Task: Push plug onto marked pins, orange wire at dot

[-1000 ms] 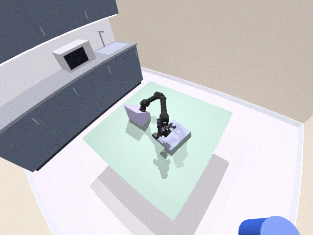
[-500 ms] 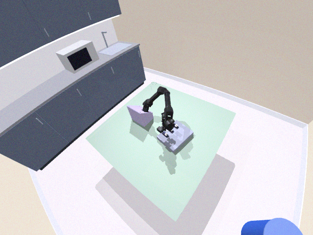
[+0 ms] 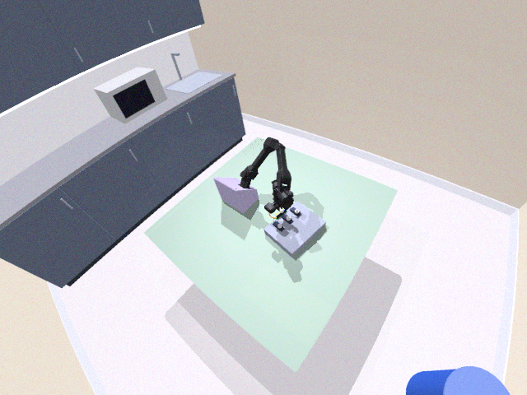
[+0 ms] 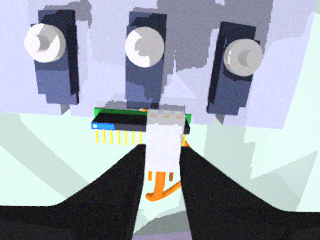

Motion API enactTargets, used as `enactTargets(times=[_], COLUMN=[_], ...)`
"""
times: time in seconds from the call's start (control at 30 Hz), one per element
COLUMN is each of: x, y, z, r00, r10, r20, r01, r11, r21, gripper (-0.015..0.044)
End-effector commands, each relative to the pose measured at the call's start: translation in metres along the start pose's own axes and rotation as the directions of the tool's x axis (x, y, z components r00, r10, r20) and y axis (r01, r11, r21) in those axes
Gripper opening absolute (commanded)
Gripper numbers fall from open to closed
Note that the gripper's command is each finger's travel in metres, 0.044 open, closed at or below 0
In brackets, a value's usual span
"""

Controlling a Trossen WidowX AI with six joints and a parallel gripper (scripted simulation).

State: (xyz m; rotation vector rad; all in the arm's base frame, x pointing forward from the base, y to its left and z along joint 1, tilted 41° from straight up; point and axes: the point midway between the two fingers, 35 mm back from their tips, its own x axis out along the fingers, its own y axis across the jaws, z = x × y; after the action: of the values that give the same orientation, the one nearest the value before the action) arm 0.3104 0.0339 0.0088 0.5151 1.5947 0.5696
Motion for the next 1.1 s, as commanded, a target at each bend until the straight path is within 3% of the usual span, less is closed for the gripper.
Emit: enactTargets(times=[0.0, 0.63, 1.07], x=[0.003, 0.015, 0.052], y=[0.011, 0.047, 0.048], z=[-0.017, -0.091, -0.094], r00=[1.000, 1.000, 1.000], r10=[0.008, 0.014, 0.016], r20=[-0.005, -0.009, -0.009], r01=[-0.008, -0.014, -0.016], r11=[1.000, 1.000, 1.000], r21=[0.008, 0.013, 0.013], gripper=[0.0000, 0.0000, 0.0000])
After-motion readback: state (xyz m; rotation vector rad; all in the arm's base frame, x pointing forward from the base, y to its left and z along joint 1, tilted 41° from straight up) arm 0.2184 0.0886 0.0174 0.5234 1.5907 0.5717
